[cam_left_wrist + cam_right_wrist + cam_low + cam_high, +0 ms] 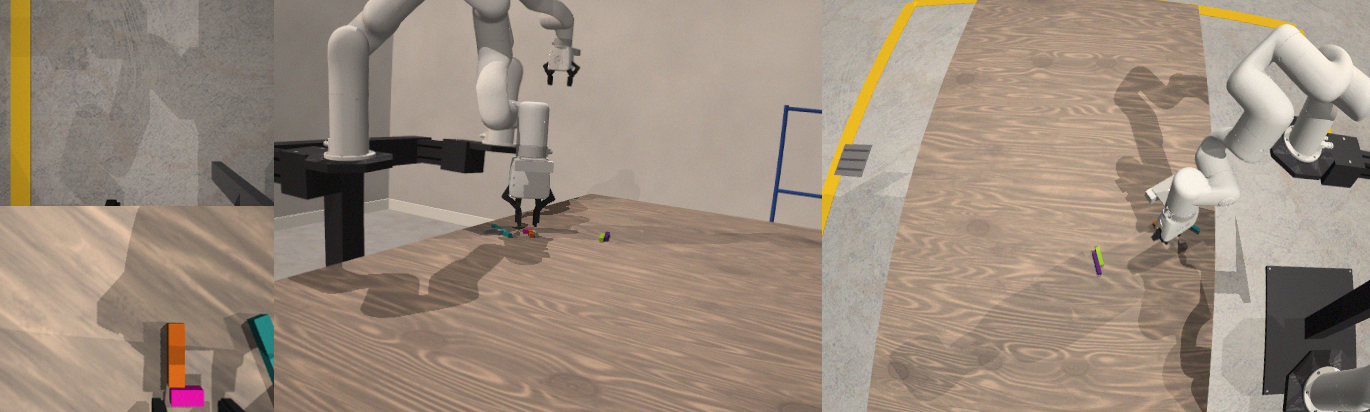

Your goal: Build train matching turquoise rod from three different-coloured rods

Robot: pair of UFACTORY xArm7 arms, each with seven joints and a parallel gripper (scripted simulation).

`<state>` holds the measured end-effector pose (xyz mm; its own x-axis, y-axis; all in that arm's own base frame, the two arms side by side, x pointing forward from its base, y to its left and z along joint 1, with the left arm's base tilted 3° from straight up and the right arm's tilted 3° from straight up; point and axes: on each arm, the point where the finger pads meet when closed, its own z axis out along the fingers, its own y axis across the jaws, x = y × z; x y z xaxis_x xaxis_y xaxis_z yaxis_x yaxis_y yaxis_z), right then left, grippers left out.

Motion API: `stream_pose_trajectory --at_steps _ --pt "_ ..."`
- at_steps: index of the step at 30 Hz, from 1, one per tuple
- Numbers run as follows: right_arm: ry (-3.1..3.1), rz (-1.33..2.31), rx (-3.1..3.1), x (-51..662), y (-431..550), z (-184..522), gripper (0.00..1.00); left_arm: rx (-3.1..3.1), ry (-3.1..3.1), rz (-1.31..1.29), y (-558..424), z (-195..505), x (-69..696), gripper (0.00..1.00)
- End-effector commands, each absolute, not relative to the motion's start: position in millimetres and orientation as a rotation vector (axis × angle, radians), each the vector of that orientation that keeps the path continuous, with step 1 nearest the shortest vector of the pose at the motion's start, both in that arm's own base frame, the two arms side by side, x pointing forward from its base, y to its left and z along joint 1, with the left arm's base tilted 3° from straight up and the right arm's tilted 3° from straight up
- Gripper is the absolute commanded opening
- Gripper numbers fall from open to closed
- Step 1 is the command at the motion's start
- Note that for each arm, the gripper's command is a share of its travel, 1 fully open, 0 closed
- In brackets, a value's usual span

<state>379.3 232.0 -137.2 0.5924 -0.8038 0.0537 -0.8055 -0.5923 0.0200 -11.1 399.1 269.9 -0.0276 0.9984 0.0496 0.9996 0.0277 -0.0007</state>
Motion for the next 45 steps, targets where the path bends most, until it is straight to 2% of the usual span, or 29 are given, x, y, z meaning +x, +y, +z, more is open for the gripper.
stream_pose_trajectory --at_steps 1,45 --pt "-1.4 0.063 2.768 381 233 -136 0.37 -2.163 -2.224 -0.059 400 272 -11 1.0" --pt "-1.4 0.063 2.768 381 232 -148 0.37 -2.163 -2.224 -0.059 400 272 -11 1.0"
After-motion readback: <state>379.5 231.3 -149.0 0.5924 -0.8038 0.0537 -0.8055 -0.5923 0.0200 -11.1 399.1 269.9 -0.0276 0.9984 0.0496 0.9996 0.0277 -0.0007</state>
